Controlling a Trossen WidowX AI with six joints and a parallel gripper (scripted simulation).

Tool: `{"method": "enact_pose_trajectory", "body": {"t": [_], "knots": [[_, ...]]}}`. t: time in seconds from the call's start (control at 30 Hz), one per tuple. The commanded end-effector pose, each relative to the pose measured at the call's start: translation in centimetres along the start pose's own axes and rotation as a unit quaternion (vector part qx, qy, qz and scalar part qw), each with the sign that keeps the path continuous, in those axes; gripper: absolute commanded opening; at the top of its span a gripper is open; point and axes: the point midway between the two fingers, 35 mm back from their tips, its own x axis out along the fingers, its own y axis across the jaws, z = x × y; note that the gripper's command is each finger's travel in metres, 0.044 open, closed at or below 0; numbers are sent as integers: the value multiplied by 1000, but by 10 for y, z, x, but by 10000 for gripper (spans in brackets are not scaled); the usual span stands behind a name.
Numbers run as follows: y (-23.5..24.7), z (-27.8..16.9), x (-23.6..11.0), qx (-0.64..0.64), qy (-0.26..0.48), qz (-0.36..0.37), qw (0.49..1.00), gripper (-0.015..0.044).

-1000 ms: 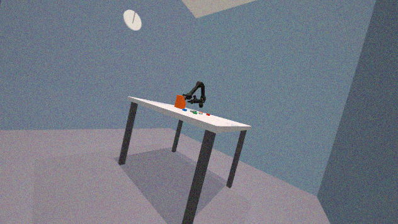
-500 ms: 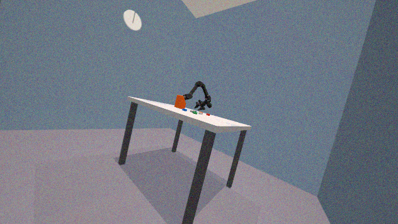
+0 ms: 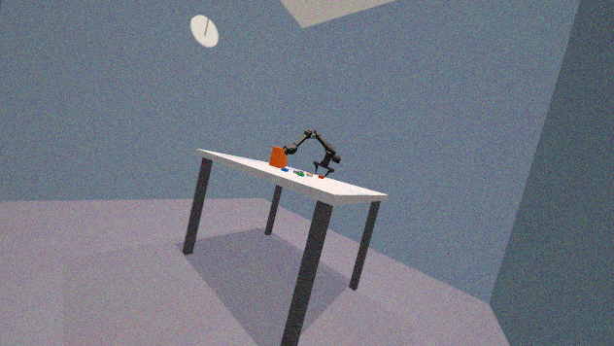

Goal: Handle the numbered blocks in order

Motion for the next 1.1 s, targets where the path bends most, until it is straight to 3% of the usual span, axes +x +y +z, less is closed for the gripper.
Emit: {"method": "enact_pose_trajectory", "body": {"t": [0.0,0.3,0.6,0.87,1.07], "knots": [[-13,-71,-10,133,44,-13,990,400],[16,-228,-49,429,84,-34,899,400],[114,-346,-89,685,52,-54,724,400],[230,-399,-103,847,-31,-65,527,400],[248,-403,-102,865,-48,-66,495,400]]}}
